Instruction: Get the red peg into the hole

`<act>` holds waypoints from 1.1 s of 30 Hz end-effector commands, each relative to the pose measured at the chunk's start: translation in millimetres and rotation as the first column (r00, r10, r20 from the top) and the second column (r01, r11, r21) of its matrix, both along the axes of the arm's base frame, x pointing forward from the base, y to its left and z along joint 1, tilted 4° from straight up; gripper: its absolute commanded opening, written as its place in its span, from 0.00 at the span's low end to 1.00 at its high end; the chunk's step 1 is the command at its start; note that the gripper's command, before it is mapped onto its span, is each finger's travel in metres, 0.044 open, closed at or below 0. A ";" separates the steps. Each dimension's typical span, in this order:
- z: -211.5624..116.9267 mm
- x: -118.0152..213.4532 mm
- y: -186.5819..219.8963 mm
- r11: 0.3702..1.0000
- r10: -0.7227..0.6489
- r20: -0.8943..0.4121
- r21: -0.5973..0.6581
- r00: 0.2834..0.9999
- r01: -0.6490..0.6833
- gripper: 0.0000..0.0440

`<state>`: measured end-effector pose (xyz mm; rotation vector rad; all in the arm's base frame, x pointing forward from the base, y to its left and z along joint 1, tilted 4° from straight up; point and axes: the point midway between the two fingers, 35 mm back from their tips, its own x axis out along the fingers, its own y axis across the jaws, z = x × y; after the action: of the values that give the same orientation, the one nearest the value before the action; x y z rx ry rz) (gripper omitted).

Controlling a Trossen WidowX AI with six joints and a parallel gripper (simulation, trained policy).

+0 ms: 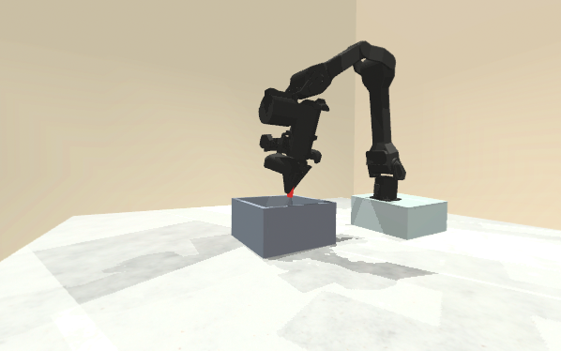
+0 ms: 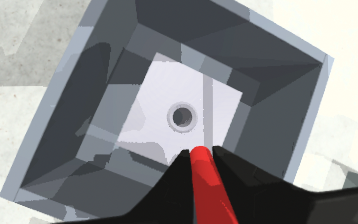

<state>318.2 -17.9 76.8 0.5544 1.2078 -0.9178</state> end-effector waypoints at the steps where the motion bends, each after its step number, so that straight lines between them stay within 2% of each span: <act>1: -8.2 7.7 -9.1 1.000 0.019 -0.007 0.021 1.000 -0.019 0.00; 8: -28.8 16.2 -20.3 0.996 0.074 -0.023 0.061 0.997 -0.072 0.00; 10: -35.5 16.3 -21.5 0.993 0.093 -0.034 0.075 0.995 -0.090 0.03; 16: -53.9 17.0 -24.1 0.986 0.127 -0.066 0.117 0.990 -0.119 0.33; 19: -55.7 23.2 -29.1 0.982 0.146 -0.064 0.127 0.987 -0.138 0.39; 30: -40.7 61.1 -34.7 0.969 0.157 -0.028 0.197 0.987 -0.149 0.98; 33: -33.5 75.5 -32.5 0.962 0.162 0.003 0.222 0.987 -0.159 1.00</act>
<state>369.5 -55.5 37.0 0.5740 1.4008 -0.7086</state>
